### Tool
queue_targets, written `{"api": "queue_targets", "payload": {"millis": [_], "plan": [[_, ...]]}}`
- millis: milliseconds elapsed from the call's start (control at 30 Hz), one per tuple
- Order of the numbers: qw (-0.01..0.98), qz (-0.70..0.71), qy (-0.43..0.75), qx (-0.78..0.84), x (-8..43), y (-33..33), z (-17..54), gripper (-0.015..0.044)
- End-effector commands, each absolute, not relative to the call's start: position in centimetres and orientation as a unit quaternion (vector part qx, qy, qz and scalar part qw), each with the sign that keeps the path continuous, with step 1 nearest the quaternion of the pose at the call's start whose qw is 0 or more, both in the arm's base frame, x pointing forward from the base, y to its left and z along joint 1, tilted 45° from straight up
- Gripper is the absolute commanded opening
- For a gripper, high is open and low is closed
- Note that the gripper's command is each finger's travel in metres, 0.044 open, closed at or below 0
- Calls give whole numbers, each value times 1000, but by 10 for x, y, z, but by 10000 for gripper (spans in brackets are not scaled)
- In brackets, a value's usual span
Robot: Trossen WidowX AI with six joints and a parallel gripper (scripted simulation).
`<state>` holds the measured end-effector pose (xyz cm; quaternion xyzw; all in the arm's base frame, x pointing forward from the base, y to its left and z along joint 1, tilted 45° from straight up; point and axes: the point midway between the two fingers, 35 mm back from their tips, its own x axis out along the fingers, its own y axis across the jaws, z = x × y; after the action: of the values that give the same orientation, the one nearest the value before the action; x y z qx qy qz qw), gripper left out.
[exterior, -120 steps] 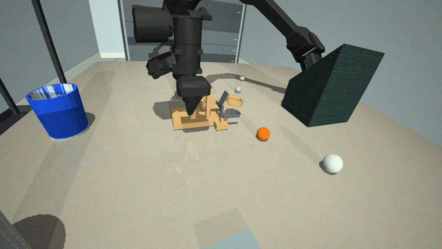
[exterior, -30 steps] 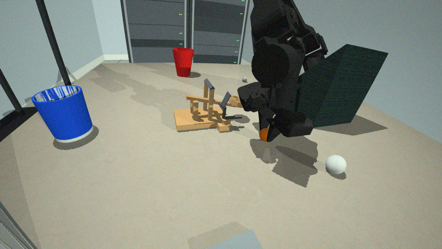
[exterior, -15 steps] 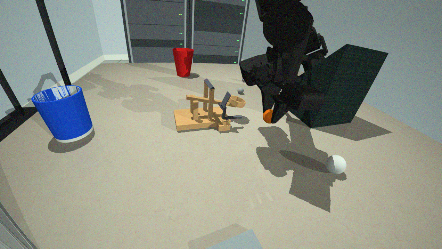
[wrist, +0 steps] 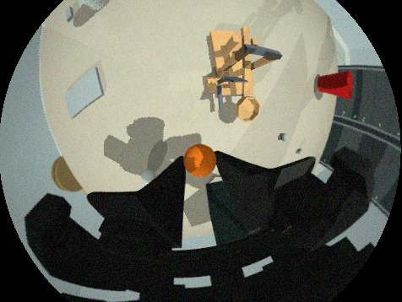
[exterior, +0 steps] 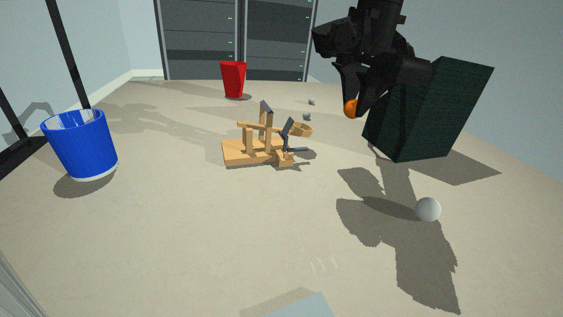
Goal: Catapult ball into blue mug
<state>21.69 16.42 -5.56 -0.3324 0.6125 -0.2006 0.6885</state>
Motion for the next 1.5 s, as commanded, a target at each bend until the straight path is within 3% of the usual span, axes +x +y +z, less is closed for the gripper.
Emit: {"api": "queue_targets", "payload": {"millis": [0,700,1467], "plan": [[673,-211,628,-329,228,154,-48,0],[570,-244,720,-312,281,74,-6,0],[569,-245,720,-312,286,52,-27,0]]}}
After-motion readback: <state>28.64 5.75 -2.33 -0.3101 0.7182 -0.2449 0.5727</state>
